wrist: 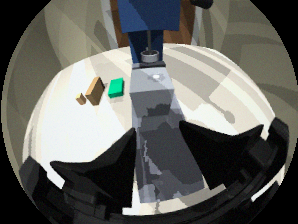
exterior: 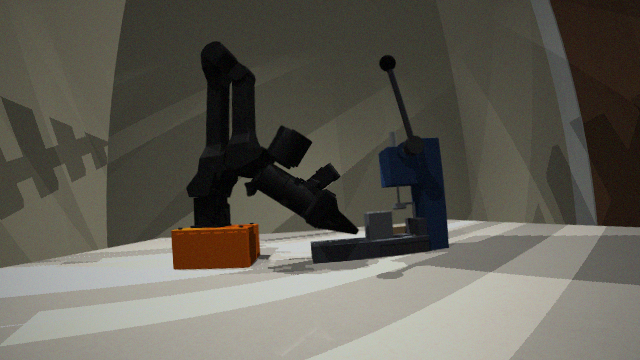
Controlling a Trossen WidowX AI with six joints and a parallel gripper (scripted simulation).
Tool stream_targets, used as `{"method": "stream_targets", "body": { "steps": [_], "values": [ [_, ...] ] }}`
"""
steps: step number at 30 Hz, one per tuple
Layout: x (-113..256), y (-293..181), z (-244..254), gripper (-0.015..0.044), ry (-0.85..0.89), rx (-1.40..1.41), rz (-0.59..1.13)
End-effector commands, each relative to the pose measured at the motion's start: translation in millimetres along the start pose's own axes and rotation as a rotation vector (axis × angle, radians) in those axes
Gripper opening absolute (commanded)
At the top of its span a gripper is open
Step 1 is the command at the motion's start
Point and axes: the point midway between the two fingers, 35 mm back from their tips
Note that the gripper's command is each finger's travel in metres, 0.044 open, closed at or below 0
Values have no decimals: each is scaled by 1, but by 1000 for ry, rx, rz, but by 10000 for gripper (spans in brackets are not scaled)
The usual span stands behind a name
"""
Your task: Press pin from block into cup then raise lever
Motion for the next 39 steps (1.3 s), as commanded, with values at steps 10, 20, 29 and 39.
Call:
{"method": "stream_targets", "body": {
  "steps": [10,20,29,39],
  "values": [
    [1,0,1,30,5,5,-4],
    [1,0,1,30,5,5,-4],
    [-7,6,1,30,5,5,-5],
    [-19,15,2,30,5,5,-6]
  ]
}}
Point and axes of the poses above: the point midway between the two fingers, 35 mm back from their tips, its own x axis back along the fingers, its own z axis across the jaws, y = z × x, and after that the axes turned 5 degrees about -x, right-handed
